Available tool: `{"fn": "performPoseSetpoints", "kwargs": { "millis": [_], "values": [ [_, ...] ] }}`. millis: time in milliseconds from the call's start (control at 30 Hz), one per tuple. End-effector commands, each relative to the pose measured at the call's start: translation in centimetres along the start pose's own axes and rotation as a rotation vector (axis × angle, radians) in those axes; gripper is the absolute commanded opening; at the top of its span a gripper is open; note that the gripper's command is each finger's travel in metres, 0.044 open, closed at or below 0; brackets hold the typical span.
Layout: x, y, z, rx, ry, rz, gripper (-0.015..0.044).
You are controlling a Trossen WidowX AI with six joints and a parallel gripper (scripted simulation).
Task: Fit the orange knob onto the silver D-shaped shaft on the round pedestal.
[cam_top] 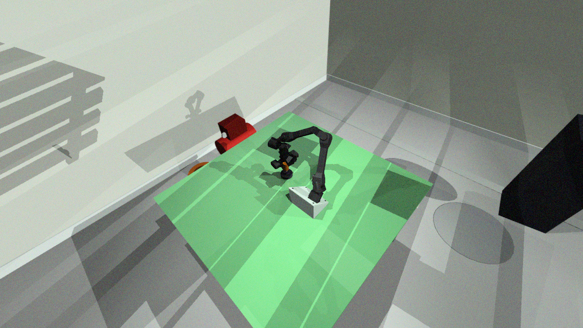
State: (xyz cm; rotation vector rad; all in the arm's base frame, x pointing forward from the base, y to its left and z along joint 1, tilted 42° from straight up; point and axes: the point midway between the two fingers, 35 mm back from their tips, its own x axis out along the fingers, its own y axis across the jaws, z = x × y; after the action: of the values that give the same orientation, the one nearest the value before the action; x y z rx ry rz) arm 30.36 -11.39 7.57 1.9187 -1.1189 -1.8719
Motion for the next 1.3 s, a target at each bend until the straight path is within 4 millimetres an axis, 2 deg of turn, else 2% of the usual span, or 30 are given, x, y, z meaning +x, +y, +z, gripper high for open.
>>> {"fn": "performPoseSetpoints", "kwargs": {
  "millis": [0,1067,1267],
  "values": [
    [0.04,0.00,-0.03,-0.023,0.003,0.000,0.0000],
    [0.29,-0.09,0.00,-0.023,0.003,0.000,0.0000],
    [-0.20,-0.01,-0.06,-0.023,0.003,0.000,0.0000]
  ]
}}
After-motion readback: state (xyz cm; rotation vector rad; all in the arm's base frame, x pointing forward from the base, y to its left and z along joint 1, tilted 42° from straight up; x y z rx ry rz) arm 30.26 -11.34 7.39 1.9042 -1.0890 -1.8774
